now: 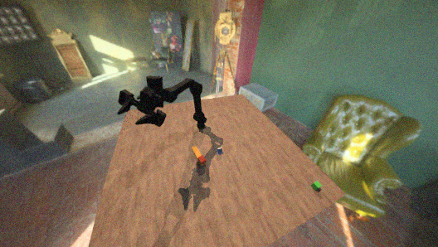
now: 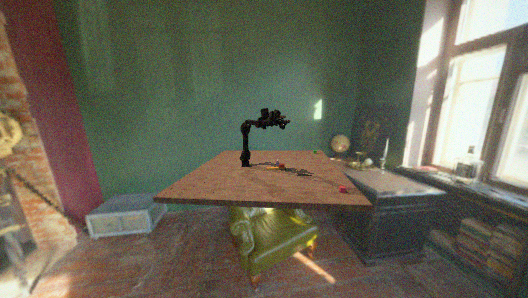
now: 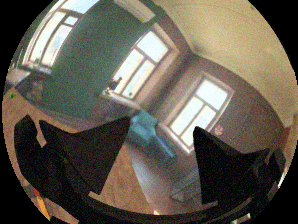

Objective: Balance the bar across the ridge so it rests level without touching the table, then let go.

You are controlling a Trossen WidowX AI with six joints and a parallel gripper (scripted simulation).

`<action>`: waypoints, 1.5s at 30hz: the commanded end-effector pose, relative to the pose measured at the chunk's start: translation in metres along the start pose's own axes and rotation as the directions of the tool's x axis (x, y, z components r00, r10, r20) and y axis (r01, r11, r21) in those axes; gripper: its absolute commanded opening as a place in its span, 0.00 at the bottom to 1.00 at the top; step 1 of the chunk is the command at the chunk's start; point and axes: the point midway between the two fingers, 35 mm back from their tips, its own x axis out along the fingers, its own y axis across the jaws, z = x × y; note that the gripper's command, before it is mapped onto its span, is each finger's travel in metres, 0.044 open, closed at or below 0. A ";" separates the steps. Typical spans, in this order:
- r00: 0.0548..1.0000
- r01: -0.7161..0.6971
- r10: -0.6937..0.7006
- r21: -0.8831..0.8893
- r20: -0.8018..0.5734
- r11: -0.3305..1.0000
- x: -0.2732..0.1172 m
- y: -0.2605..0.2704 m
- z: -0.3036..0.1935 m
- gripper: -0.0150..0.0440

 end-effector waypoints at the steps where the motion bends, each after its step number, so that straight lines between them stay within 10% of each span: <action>1: 0.997 -0.025 0.035 0.150 -0.064 0.988 0.002 0.017 -0.014 0.79; 25: 0.893 0.152 0.258 0.786 -0.369 0.599 -0.010 0.105 -0.078 0.79; 45: 0.696 0.584 0.423 0.800 -0.580 0.137 -0.047 0.172 -0.120 0.79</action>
